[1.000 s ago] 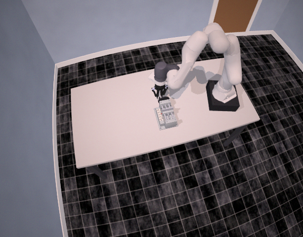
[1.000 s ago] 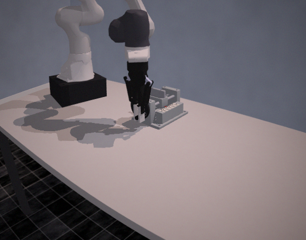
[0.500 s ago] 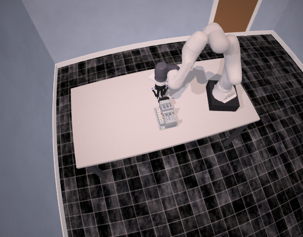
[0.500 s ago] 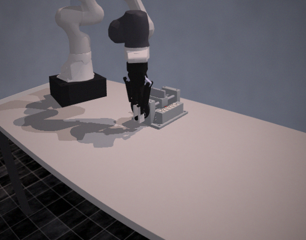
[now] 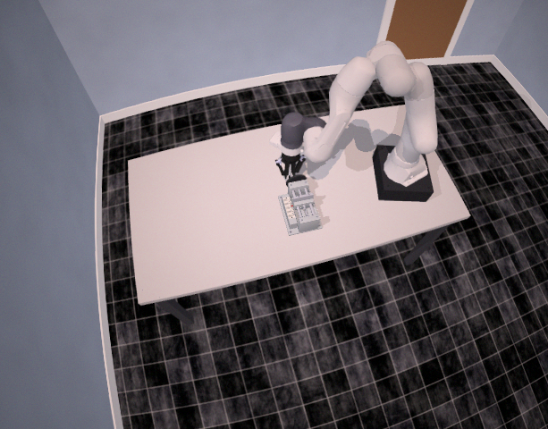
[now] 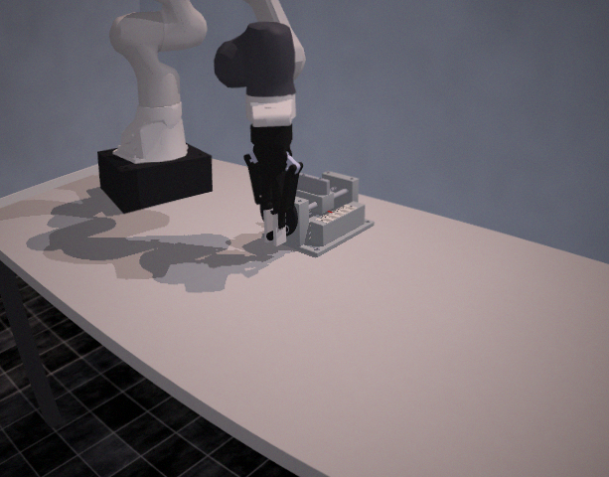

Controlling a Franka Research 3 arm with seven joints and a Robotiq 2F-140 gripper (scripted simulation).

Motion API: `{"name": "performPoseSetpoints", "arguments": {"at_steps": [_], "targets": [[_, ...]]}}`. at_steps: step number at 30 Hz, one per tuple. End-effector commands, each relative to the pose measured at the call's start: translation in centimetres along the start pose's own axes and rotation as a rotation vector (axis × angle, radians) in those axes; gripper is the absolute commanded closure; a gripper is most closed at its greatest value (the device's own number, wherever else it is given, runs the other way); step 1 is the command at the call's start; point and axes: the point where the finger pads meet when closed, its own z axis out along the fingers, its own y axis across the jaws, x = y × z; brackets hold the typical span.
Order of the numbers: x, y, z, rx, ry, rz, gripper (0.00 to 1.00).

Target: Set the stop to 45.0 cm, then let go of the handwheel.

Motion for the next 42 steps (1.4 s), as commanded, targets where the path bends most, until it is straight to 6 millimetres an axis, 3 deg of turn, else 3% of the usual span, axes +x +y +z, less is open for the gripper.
{"name": "performPoseSetpoints", "arguments": {"at_steps": [1, 42], "targets": [[0.0, 0.5, 0.5, -0.006, 0.0, -0.001, 0.96], [0.0, 4.0, 0.5, -0.006, 0.0, -0.001, 0.96]]}}
